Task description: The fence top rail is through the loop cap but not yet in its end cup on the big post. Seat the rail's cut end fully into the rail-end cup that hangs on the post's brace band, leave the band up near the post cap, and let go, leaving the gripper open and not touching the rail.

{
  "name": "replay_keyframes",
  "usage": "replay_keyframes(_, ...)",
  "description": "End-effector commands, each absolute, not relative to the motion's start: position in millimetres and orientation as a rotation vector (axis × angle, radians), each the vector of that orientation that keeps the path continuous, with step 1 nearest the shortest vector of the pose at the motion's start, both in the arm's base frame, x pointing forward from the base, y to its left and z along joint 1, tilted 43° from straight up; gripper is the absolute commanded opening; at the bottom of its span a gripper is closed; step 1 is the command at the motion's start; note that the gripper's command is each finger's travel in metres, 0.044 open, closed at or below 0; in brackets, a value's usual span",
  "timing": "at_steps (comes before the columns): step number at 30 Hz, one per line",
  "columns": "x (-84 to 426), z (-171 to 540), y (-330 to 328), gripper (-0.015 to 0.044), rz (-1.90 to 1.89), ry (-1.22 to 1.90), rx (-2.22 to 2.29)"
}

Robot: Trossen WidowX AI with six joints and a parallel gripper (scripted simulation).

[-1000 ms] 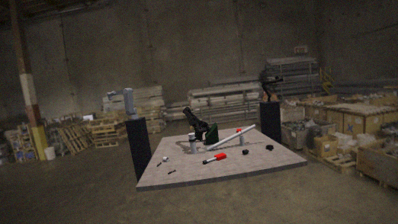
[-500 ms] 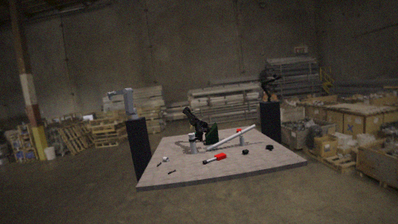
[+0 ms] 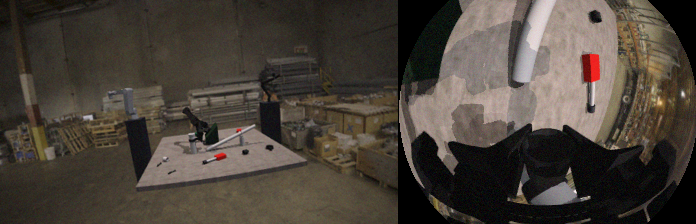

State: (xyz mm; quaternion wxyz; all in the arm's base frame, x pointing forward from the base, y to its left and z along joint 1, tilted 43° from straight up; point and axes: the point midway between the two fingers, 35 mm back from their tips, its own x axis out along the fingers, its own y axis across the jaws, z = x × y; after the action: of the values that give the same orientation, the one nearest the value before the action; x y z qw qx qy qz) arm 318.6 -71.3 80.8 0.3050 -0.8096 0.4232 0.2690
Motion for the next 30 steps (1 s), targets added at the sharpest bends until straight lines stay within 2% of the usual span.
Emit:
replay_keyframes(1, 322.0, 79.8, -70.7, 0.0000, 0.681, 1.129, -2.128)
replay_keyframes(13, 330.0, 79.2, -70.0, 0.0000, 0.585, 1.159, -2.088)
replay_keyframes(30, 325.6, 79.5, -70.3, 0.0000, 0.638, 1.143, -2.111)
